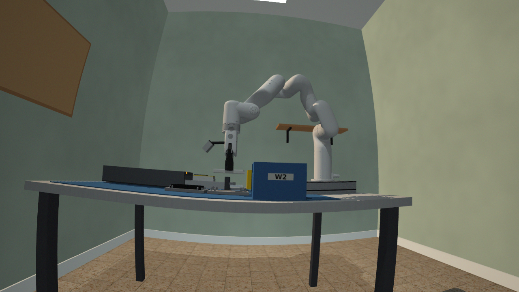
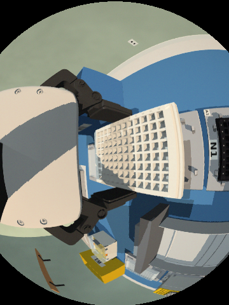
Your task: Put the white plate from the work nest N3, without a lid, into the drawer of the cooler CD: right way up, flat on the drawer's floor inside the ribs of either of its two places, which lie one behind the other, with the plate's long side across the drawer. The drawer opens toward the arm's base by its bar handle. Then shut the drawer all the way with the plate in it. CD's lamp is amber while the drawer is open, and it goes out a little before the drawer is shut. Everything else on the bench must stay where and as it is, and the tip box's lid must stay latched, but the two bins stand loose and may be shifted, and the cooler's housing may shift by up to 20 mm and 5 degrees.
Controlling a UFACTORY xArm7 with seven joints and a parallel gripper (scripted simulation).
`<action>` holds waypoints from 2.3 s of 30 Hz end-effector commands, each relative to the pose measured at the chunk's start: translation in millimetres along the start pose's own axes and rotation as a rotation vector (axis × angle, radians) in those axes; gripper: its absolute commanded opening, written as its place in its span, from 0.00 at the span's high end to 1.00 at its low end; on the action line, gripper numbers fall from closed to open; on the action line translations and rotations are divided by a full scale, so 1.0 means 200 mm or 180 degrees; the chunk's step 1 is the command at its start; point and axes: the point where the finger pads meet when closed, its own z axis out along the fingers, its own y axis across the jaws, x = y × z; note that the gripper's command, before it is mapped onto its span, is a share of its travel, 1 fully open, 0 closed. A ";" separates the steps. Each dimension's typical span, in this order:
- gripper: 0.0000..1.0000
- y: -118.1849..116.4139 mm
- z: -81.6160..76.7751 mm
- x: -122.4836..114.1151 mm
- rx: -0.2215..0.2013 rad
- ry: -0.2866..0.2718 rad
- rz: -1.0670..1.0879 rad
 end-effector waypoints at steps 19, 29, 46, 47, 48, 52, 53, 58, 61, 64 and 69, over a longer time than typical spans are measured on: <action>1.00 0.00 -0.18 0.01 0.0004 0.0014 0.0000; 1.00 0.00 -0.25 0.01 0.0004 0.0014 0.0000; 1.00 0.01 -0.29 0.01 0.0004 0.0014 -0.0106; 1.00 0.02 -0.29 0.02 0.0004 0.0014 -0.0212; 1.00 0.03 -0.29 0.02 0.0003 0.0015 -0.0318; 1.00 0.08 -0.29 0.05 0.0002 0.0015 -0.0743; 1.00 0.09 -0.29 0.05 0.0002 0.0015 -0.0849; 1.00 0.13 -0.29 0.07 0.0001 0.0015 -0.1167; 1.00 0.16 -0.29 0.09 0.0000 0.0015 -0.1485; 1.00 0.20 -0.29 0.11 -0.0001 0.0015 -0.1804; 1.00 0.26 -0.29 0.14 -0.0003 0.0015 -0.2334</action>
